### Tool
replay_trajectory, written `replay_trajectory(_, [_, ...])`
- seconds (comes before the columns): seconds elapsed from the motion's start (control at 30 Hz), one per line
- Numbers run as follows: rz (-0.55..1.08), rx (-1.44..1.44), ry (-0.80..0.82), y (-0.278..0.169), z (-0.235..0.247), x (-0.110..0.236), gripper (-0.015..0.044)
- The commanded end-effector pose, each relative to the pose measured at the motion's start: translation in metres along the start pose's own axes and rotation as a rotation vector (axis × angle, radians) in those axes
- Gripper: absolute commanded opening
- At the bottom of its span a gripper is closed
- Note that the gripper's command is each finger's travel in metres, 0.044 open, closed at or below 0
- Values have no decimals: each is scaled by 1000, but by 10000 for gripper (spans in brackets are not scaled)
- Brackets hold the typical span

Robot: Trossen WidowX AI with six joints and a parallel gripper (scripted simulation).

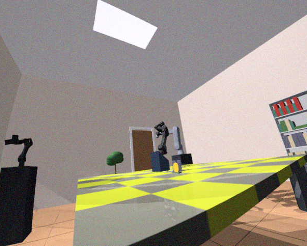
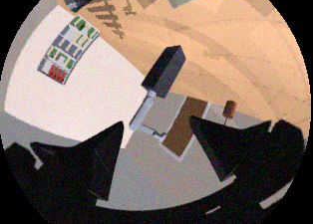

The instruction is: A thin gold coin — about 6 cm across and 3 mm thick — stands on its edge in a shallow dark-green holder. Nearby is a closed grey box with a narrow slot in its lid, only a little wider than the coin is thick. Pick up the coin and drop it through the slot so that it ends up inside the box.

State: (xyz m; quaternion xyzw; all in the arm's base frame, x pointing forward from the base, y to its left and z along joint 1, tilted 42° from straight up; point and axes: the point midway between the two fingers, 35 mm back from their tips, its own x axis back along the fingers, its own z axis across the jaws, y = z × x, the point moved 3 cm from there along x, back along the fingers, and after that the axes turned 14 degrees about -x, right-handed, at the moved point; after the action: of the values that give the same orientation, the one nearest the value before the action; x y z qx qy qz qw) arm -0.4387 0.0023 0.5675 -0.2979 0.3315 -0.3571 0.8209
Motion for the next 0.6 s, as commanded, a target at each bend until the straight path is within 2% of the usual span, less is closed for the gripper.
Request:
replay_trajectory(0.0, [3,7,-3,-1,-1,1,374])
replay_trajectory(0.13, [82,140,-77,-16,-24,20,269])
replay_trajectory(0.27, [212,268,-186,-39,-60,59,164])
replay_trajectory(0.57, [451,476,-366,-69,-114,156,161])
